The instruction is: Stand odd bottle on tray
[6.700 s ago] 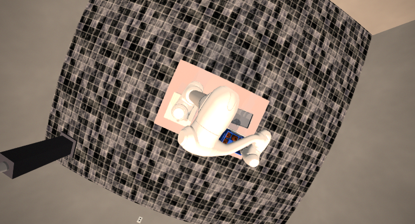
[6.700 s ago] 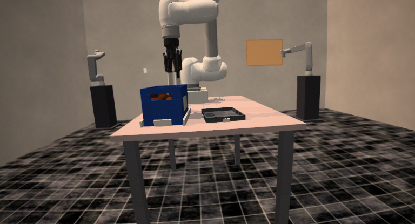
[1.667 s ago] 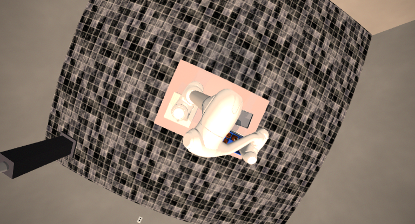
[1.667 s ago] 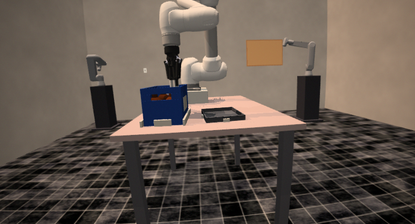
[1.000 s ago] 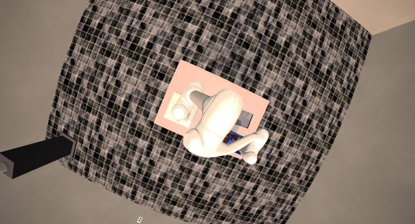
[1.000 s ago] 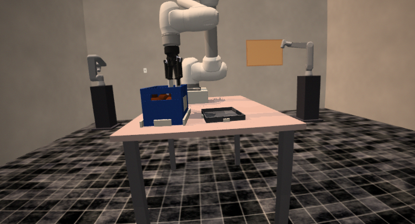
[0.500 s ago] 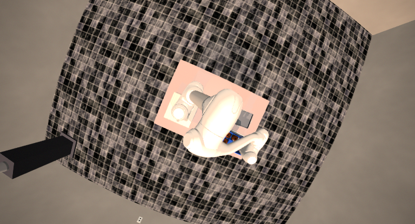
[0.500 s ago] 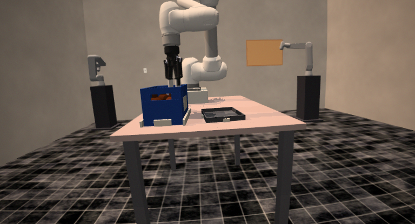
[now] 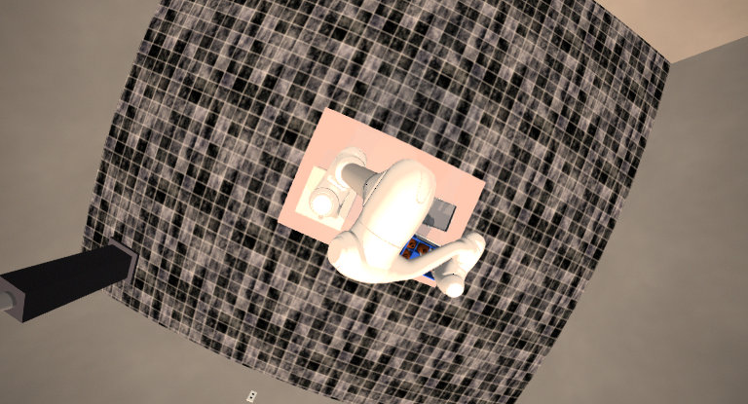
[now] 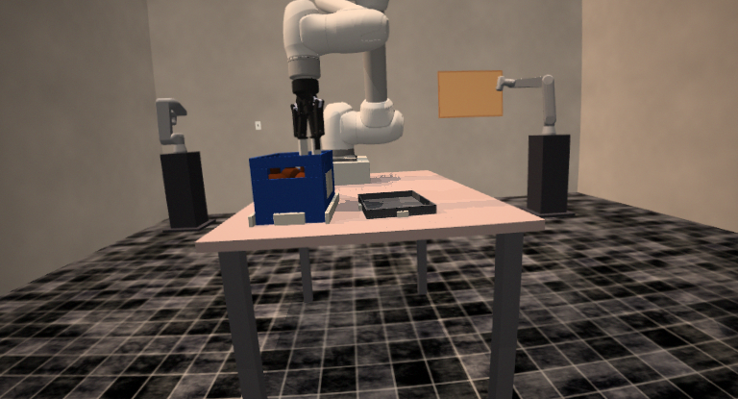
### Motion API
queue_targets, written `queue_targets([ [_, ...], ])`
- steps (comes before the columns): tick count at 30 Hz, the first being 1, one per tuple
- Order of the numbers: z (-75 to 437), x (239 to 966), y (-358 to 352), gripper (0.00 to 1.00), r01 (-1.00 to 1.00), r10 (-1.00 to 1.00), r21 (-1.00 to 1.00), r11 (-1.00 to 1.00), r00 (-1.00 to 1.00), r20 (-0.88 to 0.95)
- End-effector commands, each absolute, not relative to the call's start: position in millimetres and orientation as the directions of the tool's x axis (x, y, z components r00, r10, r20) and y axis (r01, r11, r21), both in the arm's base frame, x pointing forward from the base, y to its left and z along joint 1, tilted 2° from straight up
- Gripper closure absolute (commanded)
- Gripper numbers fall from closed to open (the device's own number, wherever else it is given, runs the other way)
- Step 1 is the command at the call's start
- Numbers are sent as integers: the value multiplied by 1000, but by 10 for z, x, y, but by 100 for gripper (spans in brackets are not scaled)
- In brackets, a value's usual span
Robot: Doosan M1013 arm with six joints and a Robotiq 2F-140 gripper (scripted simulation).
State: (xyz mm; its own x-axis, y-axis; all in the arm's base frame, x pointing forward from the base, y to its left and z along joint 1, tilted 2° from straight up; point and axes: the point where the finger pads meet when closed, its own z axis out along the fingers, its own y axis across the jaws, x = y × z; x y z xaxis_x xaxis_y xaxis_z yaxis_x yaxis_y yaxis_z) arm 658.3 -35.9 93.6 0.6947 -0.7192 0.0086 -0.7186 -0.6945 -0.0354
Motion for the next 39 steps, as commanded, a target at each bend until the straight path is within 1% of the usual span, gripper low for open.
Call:
queue_targets([
  [1, 999, 6581, -360, 62, -719, -719, -36, -695, 695, 9],
  [23, 1625, 6561, -371, 62, -719, -719, -36, -695, 695, 9],
  [36, 1711, 6558, -373, 62, -719, -719, -36, -695, 695, 9],
  [37, 1711, 6558, -373, 100, -719, -719, -36, -695, 695, 9],
  [39, 1711, 6558, -373, 100, -719, -719, -36, -695, 695, 9],
])
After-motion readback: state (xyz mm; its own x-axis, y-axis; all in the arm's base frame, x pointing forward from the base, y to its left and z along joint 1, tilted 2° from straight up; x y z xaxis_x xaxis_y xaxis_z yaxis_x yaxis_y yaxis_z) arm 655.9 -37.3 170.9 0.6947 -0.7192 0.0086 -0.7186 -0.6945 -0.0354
